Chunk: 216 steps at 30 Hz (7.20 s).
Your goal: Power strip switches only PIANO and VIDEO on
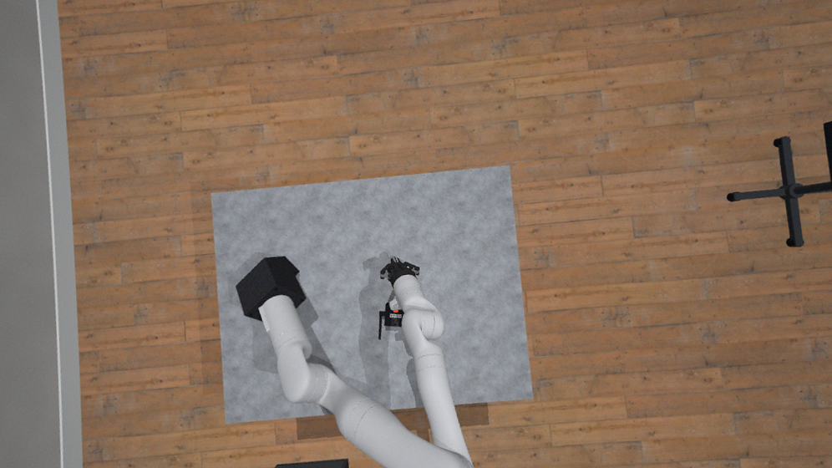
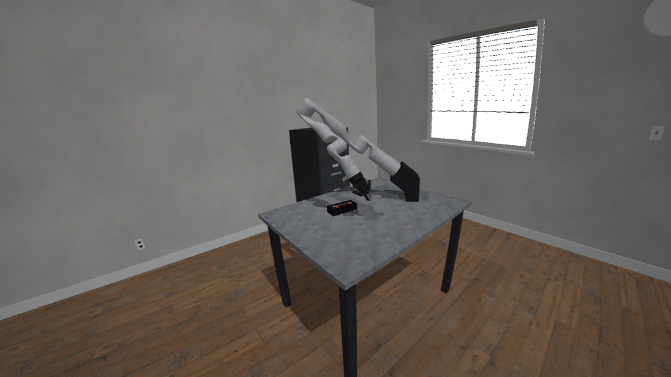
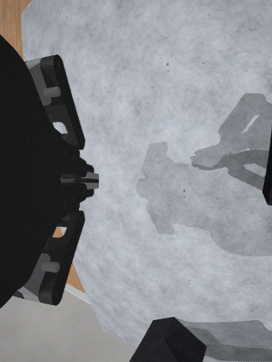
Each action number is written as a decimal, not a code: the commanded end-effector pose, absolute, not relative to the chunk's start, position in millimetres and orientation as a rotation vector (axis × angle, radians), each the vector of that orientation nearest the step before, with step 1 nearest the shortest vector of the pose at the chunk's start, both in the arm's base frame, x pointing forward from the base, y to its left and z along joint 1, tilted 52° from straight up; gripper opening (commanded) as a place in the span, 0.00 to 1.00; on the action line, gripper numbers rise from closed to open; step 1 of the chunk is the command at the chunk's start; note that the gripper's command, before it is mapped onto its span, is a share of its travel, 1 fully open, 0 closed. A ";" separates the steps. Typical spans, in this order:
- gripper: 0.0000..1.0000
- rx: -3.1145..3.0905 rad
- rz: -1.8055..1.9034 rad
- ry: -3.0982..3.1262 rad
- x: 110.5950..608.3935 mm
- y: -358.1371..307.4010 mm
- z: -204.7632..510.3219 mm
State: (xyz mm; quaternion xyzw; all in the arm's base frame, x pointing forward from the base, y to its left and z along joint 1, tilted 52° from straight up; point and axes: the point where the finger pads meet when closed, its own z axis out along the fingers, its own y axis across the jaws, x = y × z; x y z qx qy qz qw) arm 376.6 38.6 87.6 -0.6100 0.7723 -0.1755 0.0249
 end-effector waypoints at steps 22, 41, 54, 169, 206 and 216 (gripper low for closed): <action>0.00 -1.884 -0.637 2.368 375.3 27.3 100.7; 0.00 -1.876 -0.694 2.358 374.5 19.2 109.4; 0.00 -1.868 -0.749 2.349 373.7 10.8 116.8; 0.00 -1.808 -1.098 2.271 367.5 -41.4 165.9; 0.00 -1.801 -1.123 2.263 366.9 -44.7 170.3; 0.00 -1.801 -1.123 2.263 366.9 -44.7 170.3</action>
